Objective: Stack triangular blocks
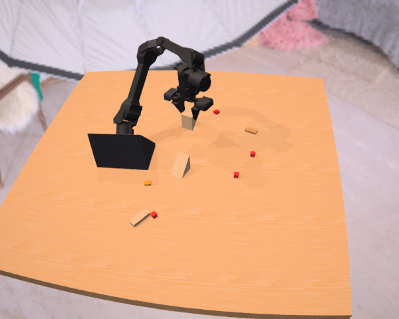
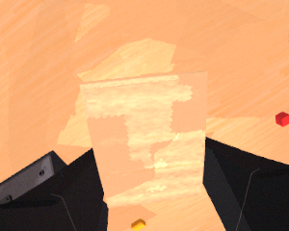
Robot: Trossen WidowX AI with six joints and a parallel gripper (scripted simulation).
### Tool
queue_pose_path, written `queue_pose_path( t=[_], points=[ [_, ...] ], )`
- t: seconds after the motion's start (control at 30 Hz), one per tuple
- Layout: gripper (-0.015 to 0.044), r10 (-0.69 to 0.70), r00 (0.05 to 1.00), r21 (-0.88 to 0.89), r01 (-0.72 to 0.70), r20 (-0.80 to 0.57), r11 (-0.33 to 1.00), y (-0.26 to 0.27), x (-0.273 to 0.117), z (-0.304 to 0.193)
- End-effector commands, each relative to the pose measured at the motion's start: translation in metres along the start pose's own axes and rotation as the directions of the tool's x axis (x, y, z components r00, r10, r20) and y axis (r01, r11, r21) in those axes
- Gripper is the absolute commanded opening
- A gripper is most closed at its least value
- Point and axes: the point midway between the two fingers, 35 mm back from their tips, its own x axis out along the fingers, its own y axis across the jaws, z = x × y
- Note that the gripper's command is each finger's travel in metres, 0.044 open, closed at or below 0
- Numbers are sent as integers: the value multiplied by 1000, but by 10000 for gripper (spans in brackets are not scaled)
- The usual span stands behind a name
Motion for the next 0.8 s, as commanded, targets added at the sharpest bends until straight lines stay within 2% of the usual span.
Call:
queue_pose_path(
  t=[0.0, 0.77],
  points=[
    [0, -11, 1000, 8, 11, -8, 1000, -14, -6, -22],
    [0, -3, 1000, -19, 3, -8, 1000, -46, -23, -128]
  ],
)
